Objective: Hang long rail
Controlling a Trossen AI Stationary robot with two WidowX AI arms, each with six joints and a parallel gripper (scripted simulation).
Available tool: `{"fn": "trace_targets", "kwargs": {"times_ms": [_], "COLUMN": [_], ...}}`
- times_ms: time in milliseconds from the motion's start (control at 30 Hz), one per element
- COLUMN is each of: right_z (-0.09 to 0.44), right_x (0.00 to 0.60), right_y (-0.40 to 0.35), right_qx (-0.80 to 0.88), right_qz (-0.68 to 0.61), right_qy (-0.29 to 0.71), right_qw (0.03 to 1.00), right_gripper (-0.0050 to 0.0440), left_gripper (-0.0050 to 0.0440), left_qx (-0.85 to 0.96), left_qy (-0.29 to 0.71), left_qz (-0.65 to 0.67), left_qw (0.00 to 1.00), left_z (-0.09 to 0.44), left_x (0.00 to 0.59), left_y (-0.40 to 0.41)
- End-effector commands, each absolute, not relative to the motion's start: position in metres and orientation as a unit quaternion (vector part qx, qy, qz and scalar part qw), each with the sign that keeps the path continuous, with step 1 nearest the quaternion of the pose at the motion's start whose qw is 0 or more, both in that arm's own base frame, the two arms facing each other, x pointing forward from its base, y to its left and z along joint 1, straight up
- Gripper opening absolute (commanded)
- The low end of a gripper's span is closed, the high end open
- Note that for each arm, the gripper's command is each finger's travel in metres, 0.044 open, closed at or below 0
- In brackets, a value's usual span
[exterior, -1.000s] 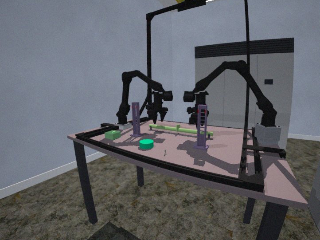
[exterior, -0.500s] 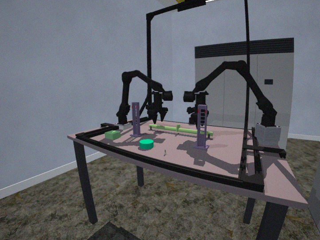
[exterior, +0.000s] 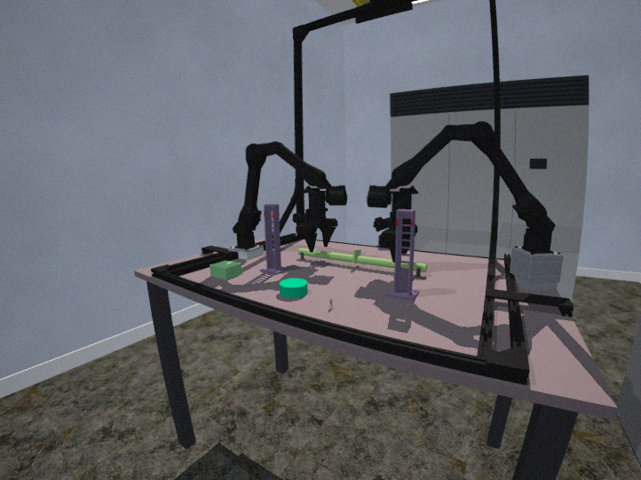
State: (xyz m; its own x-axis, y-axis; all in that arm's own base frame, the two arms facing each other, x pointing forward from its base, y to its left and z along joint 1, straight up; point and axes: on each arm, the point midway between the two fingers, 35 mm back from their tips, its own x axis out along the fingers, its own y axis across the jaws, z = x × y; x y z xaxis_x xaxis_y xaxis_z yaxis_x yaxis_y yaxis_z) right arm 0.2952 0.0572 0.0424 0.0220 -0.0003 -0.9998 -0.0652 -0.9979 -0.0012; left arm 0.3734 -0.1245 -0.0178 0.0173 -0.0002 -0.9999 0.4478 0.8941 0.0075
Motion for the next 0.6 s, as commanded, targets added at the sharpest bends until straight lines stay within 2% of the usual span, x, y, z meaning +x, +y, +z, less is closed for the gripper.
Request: {"fn": "trace_targets", "kwargs": {"times_ms": [0,567], "right_z": [0.033,0.018], "right_x": [0.292,0.292], "right_y": [0.057,0.057], "right_qx": [-0.709,-0.707], "right_qz": [0.705,0.707], "right_qy": [0.023,0.022], "right_qw": [0.023,0.023], "right_gripper": [0.044,0.044], "left_gripper": [0.044,0.044], "left_qx": [0.164,0.164], "left_qy": [0.688,0.688], "left_qz": [-0.161,-0.161], "left_qw": [0.688,0.688], "left_z": [-0.028,-0.043], "left_x": [0.37,0.368], "left_y": [-0.123,-0.122]}}
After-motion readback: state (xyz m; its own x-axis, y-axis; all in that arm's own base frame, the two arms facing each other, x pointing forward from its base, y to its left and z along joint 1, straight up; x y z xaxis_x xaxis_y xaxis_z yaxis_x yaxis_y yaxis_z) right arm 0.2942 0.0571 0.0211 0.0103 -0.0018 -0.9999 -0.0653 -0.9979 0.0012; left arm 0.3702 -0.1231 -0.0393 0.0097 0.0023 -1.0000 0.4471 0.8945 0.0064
